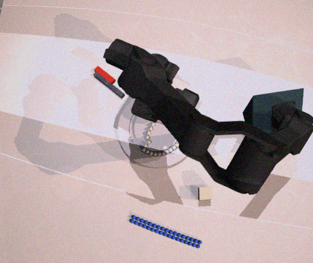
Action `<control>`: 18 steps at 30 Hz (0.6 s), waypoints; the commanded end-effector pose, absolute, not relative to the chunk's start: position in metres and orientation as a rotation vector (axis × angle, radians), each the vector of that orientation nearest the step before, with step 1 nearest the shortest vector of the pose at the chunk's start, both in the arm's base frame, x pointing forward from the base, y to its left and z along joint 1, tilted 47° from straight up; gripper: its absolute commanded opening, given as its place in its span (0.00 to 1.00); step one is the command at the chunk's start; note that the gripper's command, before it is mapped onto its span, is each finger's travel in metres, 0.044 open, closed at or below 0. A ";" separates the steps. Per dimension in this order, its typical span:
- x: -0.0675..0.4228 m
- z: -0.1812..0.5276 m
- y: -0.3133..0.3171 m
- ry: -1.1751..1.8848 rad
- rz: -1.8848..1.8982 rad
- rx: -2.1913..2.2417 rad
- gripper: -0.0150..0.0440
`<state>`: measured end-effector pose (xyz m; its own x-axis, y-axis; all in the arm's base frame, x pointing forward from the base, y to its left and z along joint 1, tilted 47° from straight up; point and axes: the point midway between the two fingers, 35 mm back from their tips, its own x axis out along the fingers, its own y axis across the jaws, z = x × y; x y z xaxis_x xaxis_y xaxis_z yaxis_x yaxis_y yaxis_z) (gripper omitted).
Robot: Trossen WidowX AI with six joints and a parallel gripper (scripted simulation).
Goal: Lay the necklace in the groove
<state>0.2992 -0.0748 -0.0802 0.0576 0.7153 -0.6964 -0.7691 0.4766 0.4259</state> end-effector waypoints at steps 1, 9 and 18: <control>0.299 -0.080 -0.075 1.012 1.126 -0.064 0.83; 0.298 -0.076 -0.078 1.016 1.124 -0.061 1.00; 0.298 -0.076 -0.078 1.016 1.124 -0.061 1.00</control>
<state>0.2987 -0.0775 -0.0763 0.0590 0.7179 -0.6936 -0.7618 0.4814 0.4334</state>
